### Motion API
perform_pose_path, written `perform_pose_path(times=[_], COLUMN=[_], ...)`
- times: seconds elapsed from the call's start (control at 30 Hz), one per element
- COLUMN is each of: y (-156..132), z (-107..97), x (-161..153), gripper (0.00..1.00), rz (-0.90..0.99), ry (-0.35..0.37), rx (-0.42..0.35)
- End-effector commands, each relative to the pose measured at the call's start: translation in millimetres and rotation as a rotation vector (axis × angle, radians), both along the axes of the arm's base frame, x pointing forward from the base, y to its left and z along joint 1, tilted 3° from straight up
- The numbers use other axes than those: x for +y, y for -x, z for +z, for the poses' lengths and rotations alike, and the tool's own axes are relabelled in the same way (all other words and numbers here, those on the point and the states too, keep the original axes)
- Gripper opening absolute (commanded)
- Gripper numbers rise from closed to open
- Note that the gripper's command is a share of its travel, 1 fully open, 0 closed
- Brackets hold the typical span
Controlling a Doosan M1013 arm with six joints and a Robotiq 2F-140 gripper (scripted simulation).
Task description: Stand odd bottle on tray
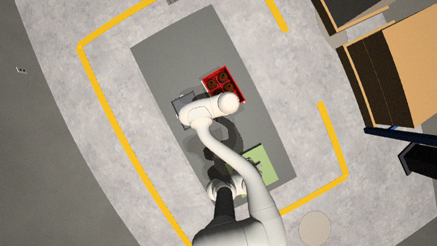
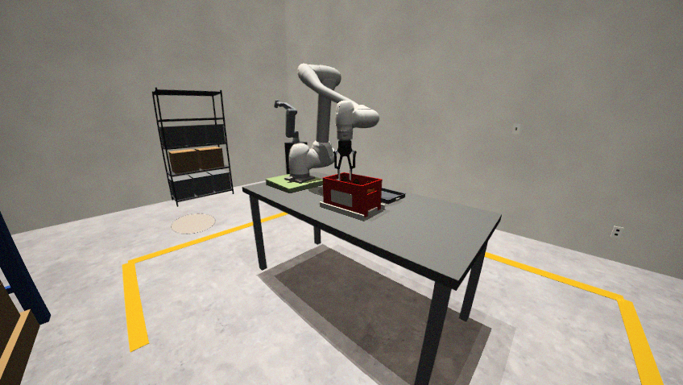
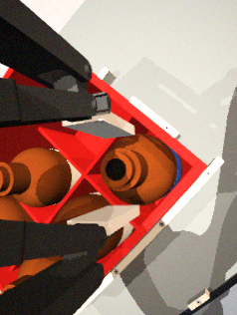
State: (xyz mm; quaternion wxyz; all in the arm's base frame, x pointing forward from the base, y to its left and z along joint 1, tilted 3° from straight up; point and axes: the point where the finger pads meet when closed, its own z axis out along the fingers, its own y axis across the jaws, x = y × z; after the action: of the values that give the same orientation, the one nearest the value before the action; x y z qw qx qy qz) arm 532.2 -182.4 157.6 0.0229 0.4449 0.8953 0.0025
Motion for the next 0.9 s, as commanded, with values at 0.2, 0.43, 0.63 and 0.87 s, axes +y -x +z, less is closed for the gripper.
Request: perform_pose_path(times=[0.2, 0.43, 0.63, 0.87], y=[-1.0, -0.3, 0.5, 1.3], z=[0.0, 14.5, 34.2, 52.2], x=[0.6, 0.9, 1.2, 1.5], gripper=[0.38, 0.38, 0.38, 0.38], rz=[-0.001, -0.001, -0.001, -0.001], ry=[0.001, 0.001, 0.001, 0.001], rx=[0.001, 0.001, 0.001, 0.001])
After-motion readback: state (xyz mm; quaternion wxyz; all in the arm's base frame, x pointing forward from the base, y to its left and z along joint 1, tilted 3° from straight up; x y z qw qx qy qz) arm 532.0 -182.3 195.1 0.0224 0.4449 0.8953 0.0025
